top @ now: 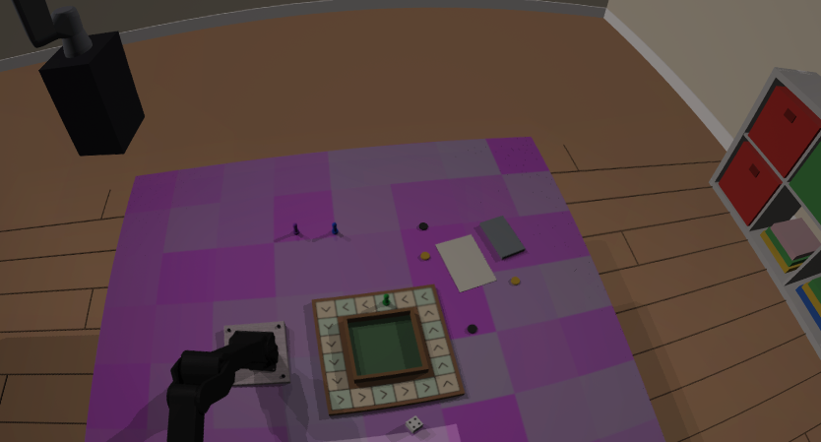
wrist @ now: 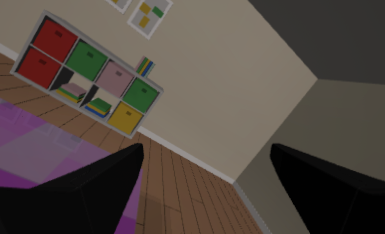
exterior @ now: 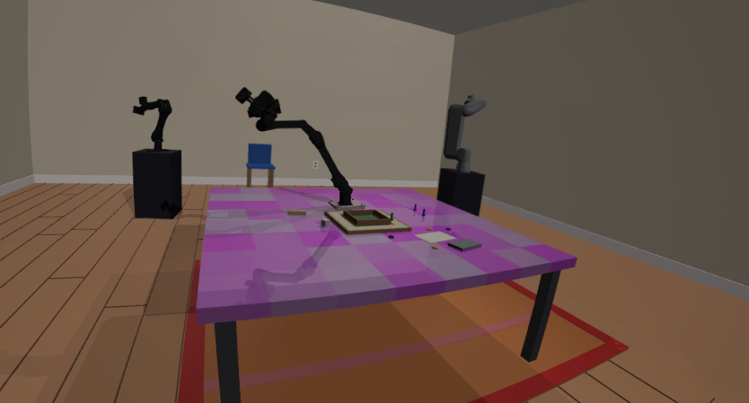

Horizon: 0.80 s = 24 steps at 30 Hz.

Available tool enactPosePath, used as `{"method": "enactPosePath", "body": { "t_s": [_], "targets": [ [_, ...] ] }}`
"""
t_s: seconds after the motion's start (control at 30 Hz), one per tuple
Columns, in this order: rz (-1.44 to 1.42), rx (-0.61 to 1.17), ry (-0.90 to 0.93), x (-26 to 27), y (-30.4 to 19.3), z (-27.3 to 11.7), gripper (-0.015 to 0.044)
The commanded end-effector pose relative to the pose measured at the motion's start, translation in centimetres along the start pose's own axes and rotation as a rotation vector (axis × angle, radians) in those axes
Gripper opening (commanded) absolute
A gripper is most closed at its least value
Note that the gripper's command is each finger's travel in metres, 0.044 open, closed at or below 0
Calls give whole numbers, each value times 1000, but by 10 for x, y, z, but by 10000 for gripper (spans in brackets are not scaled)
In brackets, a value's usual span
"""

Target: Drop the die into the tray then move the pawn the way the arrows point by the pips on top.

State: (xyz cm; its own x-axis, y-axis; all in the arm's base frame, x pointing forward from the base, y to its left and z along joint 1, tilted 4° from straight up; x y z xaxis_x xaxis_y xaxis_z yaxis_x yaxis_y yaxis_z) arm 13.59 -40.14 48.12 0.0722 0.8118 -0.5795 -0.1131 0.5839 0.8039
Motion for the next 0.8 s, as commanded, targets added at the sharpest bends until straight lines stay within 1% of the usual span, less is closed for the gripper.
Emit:
{"method": "enactPosePath", "body": {
  "t_s": [0.0,0.13,0.3,0.43,0.6,0.77],
  "targets": [
    [3,-2,-1,0,0,1,374],
    [73,-54,-24,-2,-5,21,275],
    [244,-115,-91,-2,-25,70,275],
    [363,-100,-149,7,-47,110,275],
    [492,2,-203,35,-81,158,275],
    [581,188,-211,84,-117,200,275]
  ]
}}
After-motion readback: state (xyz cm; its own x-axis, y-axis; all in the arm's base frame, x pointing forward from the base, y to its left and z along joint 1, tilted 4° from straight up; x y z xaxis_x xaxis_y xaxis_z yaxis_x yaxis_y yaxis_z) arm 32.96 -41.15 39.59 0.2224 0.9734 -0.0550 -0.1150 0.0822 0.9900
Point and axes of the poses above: the point midway between the two fingers, 35 mm back from their tips, its own z axis out along the fingers, its own x axis across the jaws, y = z × x, the point moved 3 cm from there along -z, back along the fingers, and after that the axes turned 7 degrees about z, right-handed, at the moved point
